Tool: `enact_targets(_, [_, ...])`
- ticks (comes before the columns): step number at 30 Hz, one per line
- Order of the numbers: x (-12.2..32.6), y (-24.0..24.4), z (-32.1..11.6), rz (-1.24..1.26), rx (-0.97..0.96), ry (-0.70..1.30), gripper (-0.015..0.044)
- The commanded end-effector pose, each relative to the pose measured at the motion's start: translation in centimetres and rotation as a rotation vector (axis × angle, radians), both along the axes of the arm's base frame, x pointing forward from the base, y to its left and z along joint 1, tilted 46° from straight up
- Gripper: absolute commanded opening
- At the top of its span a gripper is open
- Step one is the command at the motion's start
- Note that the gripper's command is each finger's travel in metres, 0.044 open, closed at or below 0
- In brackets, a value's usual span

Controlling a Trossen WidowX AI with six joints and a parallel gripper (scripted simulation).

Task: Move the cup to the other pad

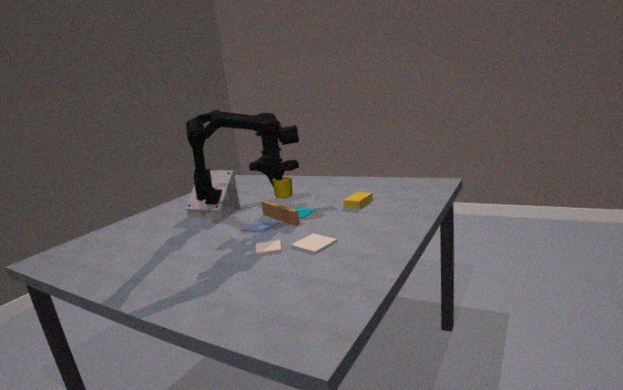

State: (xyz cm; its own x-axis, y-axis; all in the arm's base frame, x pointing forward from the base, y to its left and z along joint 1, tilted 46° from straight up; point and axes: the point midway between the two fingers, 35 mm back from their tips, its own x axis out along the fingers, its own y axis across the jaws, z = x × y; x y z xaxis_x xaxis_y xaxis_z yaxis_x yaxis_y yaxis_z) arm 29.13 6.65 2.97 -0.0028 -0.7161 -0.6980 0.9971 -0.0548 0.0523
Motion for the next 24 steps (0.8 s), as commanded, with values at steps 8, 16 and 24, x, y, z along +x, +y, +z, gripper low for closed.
enact_targets(8, [1.2,1.6,-1.2,-0.003,0.009,-0.010,0.0000])
enact_targets(16, [1.9,2.6,-2.0,-0.003,0.010,-0.010,0.0000])
enact_targets(24, [2.6,3.6,-2.8,-0.003,0.011,-0.011,0.0000])
